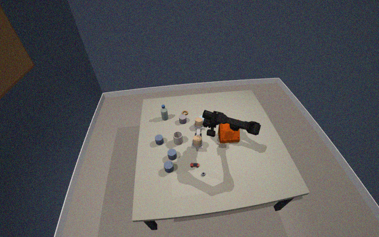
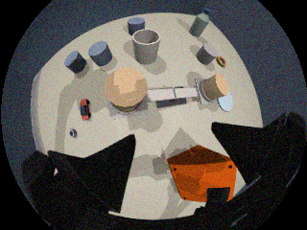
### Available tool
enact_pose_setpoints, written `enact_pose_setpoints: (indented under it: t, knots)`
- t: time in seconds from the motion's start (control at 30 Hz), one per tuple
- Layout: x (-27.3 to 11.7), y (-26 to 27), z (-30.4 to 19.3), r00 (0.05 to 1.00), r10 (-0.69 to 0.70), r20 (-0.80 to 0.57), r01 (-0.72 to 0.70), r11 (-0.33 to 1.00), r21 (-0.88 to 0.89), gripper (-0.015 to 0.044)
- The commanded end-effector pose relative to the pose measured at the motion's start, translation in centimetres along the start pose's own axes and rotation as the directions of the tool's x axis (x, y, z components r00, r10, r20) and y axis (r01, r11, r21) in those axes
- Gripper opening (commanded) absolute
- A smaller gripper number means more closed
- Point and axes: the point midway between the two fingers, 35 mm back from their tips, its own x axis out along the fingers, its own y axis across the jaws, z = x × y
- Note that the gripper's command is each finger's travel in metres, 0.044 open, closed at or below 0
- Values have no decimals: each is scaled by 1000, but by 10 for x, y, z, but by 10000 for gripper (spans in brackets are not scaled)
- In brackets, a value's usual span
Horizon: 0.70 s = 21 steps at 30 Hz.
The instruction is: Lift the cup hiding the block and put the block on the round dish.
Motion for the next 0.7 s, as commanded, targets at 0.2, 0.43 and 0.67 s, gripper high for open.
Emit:
enact_pose_setpoints:
  t: [0.2, 0.43, 0.67]
  knots:
    - [-22, -46, -4, 974, 103, 204, -112, 993, 29, 440]
    - [-39, -74, -10, 904, 146, 403, -162, 987, 6, 440]
    - [-43, -79, -12, 882, 148, 447, -165, 986, 0, 440]
